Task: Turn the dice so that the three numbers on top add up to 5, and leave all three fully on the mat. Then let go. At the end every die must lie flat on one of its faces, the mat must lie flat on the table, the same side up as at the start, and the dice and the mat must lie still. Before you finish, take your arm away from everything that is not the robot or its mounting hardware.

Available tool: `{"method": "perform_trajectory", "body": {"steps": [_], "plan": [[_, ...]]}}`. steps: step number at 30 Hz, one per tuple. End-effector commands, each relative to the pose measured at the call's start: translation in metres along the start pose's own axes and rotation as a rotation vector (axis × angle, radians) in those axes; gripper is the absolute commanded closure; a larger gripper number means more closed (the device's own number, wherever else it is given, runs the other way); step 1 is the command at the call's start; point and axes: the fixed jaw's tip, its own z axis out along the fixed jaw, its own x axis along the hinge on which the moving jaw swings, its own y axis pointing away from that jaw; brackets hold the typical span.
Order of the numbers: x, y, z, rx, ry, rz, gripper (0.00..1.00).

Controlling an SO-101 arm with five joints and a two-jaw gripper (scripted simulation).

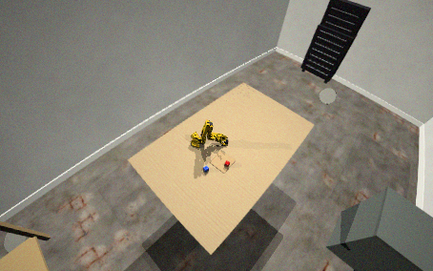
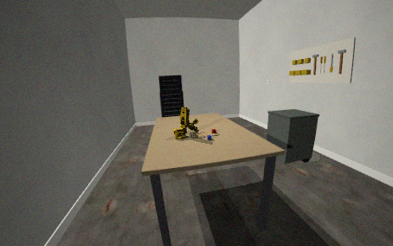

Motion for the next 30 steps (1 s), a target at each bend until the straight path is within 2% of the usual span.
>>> {"method": "perform_trajectory", "body": {"steps": [1,3,5,10,18,30], "plan": [[0.018,-0.009,0.016,0.063,0.085,0.264,0.64],[0.018,-0.009,0.016,0.063,0.085,0.264,0.64],[0.021,-0.01,0.021,0.097,0.123,0.296,0.64],[0.027,-0.014,0.033,0.152,0.185,0.219,0.64],[0.034,-0.017,0.051,0.147,0.198,0.113,0.65],[0.034,-0.014,0.058,0.149,0.247,-0.021,0.65]]}}
